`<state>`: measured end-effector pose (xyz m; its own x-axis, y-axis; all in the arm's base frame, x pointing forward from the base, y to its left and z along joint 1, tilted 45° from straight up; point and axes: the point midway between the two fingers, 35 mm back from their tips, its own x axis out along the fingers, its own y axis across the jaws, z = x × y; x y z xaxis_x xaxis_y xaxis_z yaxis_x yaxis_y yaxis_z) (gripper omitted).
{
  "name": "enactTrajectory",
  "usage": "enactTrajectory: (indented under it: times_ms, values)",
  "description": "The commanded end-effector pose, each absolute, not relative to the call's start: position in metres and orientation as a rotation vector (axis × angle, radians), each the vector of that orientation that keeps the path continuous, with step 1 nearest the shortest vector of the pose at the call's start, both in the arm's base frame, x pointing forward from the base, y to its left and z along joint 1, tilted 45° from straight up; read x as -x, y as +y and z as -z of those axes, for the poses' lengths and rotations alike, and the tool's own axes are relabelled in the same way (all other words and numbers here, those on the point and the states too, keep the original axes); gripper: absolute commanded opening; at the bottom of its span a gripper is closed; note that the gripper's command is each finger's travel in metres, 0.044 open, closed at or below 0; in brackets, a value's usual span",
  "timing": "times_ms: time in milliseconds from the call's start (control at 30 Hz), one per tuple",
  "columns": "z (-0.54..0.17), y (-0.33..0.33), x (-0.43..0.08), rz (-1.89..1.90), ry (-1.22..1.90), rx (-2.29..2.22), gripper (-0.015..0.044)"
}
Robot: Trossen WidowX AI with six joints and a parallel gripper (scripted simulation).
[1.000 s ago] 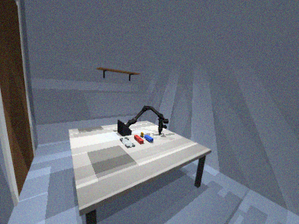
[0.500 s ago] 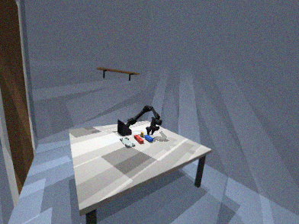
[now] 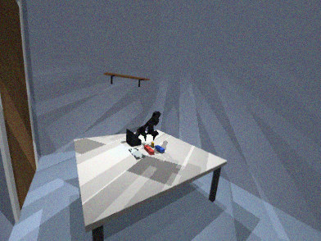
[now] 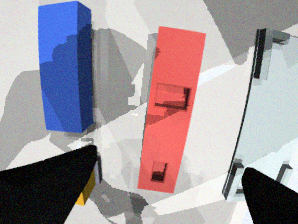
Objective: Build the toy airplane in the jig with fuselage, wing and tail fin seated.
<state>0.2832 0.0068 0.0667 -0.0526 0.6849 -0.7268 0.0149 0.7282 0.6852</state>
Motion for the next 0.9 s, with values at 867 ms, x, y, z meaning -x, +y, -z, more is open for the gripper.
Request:
enactTrajectory:
  times_ms: [867]
  values:
    - [-0.008,0.063,-0.277,-0.611,1.540,-0.614,0.0440]
